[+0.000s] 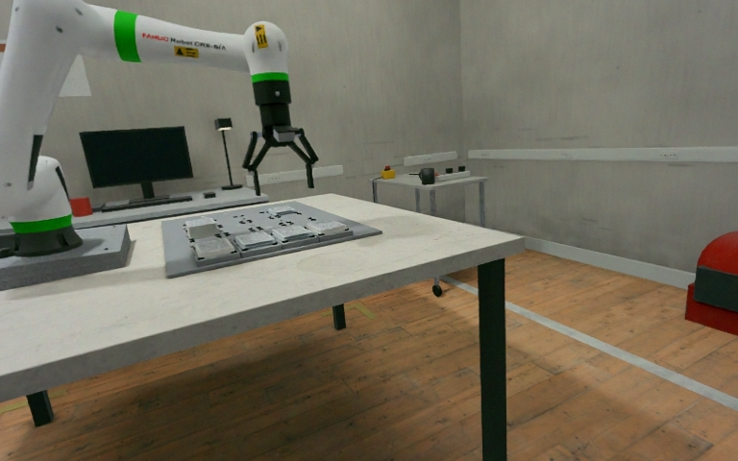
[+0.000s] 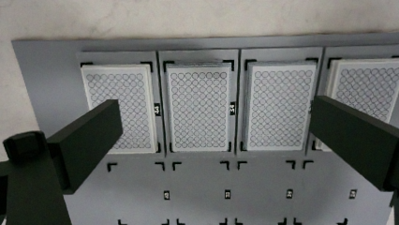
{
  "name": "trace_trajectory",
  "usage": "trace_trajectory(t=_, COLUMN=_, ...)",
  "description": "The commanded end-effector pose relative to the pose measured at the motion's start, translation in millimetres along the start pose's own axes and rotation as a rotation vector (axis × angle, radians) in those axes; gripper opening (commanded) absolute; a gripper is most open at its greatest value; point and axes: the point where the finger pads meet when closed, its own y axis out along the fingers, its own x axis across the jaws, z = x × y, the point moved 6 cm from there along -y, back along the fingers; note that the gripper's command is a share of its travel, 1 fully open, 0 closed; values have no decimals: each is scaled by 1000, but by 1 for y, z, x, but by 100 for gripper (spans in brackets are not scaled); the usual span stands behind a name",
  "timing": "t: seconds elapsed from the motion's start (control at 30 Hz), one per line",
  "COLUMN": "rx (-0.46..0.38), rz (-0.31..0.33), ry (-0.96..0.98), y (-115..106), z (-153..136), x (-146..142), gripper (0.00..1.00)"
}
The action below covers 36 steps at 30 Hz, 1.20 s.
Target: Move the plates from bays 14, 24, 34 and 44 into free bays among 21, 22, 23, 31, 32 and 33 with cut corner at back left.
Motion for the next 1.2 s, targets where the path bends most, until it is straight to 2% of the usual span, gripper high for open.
trace_trajectory(t=0.0, rx=1, rz=2, ry=0, y=-1, z=0, x=0, gripper=100)
trace_trajectory(t=0.1, rx=1, rz=2, ry=0, y=-1, z=0, x=0, gripper=100)
trace_trajectory(t=0.93, rx=1, rz=2, ry=0, y=-1, z=0, x=-92, gripper=100)
trace_trajectory(t=1.17, rx=1, rz=2, ry=0, y=-1, z=0, x=-107, gripper=100)
